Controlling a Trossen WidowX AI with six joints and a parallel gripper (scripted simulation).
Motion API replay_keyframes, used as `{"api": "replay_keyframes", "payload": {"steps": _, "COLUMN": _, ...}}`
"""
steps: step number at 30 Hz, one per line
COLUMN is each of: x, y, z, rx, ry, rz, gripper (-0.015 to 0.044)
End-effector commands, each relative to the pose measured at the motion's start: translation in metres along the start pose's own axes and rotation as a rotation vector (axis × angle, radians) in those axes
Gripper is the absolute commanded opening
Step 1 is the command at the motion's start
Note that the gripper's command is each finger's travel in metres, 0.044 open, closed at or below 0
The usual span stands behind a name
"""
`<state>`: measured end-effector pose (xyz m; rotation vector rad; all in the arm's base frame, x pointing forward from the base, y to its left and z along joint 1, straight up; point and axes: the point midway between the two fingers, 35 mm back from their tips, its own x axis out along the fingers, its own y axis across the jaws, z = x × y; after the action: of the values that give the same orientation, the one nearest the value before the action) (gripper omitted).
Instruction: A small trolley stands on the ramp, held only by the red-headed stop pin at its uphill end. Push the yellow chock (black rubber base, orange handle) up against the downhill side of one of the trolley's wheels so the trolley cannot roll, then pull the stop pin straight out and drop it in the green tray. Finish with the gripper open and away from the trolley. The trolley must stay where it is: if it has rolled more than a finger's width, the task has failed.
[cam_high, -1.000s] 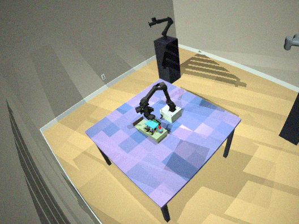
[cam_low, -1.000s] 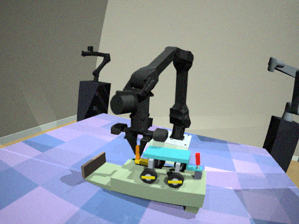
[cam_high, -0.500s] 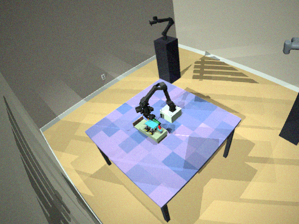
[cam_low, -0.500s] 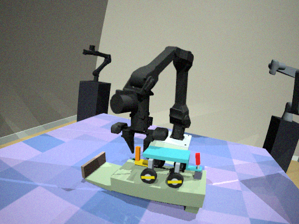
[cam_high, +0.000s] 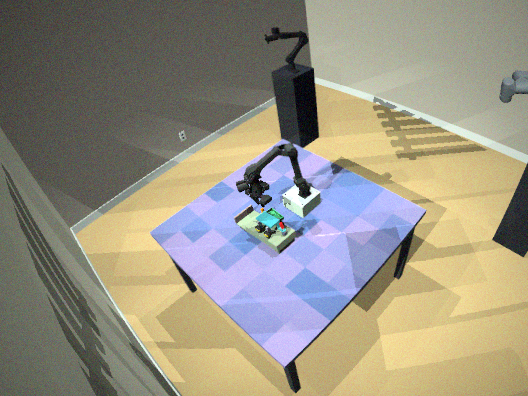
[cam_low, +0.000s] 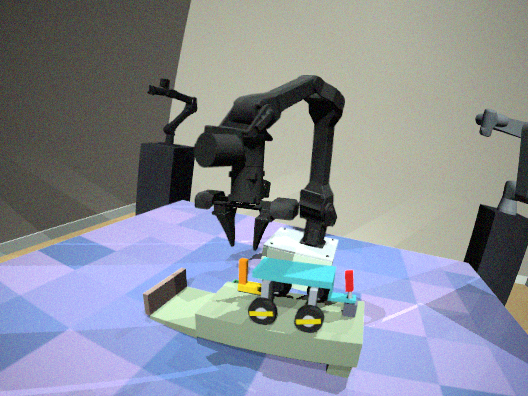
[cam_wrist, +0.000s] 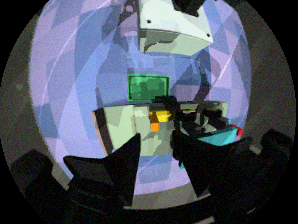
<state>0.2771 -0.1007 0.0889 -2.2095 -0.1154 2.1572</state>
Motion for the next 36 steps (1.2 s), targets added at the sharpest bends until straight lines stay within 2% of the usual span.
{"api": "replay_keyframes", "payload": {"steps": 1, "x": 0.002, "y": 0.0, "z": 0.001, "rx": 0.001, "ry": -0.006, "rz": -0.003, "gripper": 0.0269}}
{"api": "replay_keyframes", "payload": {"steps": 2, "x": 0.002, "y": 0.0, "z": 0.001, "rx": 0.001, "ry": -0.006, "rz": -0.003, "gripper": 0.0295}}
{"api": "replay_keyframes", "payload": {"steps": 6, "x": -0.004, "y": -0.004, "z": -0.008, "rx": -0.08, "ry": 0.04, "rz": 0.018, "gripper": 0.019}}
{"api": "replay_keyframes", "payload": {"steps": 14, "x": -0.014, "y": -0.035, "z": -0.03, "rx": -0.397, "ry": 0.1, "rz": -0.011, "gripper": 0.019}}
{"api": "replay_keyframes", "payload": {"steps": 31, "x": -0.028, "y": -0.185, "z": -0.034, "rx": -1.527, "ry": 0.168, "rz": -0.156, "gripper": 0.019}}
{"api": "replay_keyframes", "payload": {"steps": 36, "x": -0.028, "y": -0.19, "z": -0.033, "rx": -1.57, "ry": 0.173, "rz": -0.162, "gripper": 0.019}}
